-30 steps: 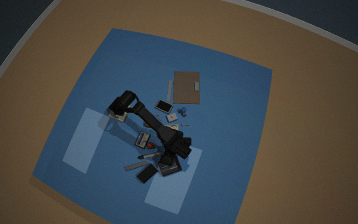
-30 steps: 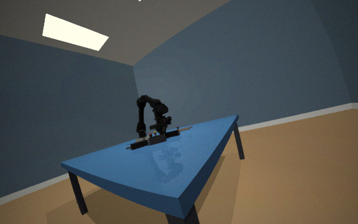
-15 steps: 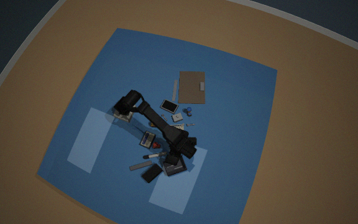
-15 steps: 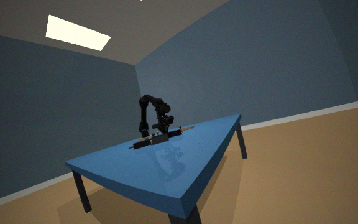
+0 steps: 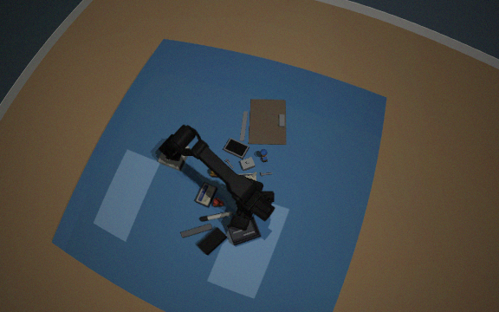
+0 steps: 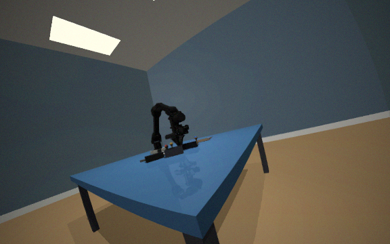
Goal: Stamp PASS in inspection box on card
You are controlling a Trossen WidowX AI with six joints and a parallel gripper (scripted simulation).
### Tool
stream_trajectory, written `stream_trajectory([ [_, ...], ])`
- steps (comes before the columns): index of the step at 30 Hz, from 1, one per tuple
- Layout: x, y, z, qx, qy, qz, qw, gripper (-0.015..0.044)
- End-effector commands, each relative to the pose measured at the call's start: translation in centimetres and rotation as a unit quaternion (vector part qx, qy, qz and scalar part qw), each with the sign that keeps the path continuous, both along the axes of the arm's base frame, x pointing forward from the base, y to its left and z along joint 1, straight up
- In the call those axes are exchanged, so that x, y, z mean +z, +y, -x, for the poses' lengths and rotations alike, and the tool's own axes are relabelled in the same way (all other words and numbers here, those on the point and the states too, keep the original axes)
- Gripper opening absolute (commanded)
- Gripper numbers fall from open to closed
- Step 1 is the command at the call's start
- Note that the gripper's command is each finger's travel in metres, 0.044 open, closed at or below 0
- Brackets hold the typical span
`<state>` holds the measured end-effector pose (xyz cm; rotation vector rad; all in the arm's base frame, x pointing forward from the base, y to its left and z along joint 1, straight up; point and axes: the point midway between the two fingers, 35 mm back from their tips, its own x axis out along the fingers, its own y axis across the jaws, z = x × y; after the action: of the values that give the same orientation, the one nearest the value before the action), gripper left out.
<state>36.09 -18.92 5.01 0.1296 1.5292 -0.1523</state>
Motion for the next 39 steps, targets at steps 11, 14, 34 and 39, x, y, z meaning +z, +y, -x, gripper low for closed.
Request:
stream_trajectory([
  [11, 0.7, 0.0, 0.0, 0.000, 0.000, -0.001, 1.000, 0.0000],
  [14, 0.9, 0.0, 0.0, 0.000, 0.000, -0.001, 1.000, 0.0000],
  [34, 1.9, 0.0, 0.0, 0.000, -0.001, -0.002, 1.000, 0.0000],
  [39, 2.1, 0.0, 0.0, 0.000, -0.001, -0.002, 1.000, 0.0000],
])
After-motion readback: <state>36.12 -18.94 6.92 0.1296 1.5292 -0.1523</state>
